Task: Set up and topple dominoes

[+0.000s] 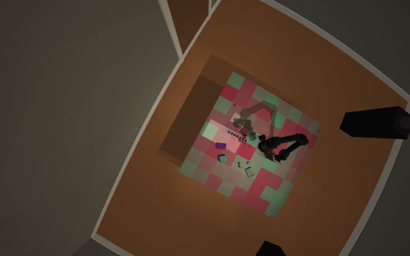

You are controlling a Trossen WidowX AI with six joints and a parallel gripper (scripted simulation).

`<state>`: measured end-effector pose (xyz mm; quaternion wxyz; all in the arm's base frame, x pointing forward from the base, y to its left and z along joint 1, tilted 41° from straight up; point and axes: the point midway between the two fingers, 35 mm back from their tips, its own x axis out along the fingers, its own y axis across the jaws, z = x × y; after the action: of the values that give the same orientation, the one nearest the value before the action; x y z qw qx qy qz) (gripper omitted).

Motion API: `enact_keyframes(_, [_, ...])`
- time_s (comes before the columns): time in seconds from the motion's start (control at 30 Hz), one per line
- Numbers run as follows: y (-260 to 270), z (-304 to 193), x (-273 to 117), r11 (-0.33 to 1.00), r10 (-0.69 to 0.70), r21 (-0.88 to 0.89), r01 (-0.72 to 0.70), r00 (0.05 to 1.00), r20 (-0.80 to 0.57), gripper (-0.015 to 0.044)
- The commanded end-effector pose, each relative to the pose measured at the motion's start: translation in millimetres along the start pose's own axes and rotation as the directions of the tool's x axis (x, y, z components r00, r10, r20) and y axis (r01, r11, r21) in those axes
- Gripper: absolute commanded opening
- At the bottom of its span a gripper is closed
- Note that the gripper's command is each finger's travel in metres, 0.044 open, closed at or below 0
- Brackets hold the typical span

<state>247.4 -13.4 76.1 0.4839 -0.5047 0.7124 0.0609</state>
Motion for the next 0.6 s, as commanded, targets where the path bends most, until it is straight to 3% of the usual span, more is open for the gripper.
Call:
enact_keyframes(0.0, [-2, -1, -7, 1.000, 0.002, 0.014, -0.002, 1.000, 0.008, 0.0028])
enact_keyframes(0.2, [-62, -12, -11, 0.991, 0.015, 0.133, -0.020, 0.999, 0.038, 0.0028])
enact_keyframes(0.57, [-186, -98, -10, 0.929, -0.011, 0.371, 0.009, 1.000, 0.004, 0.0028])
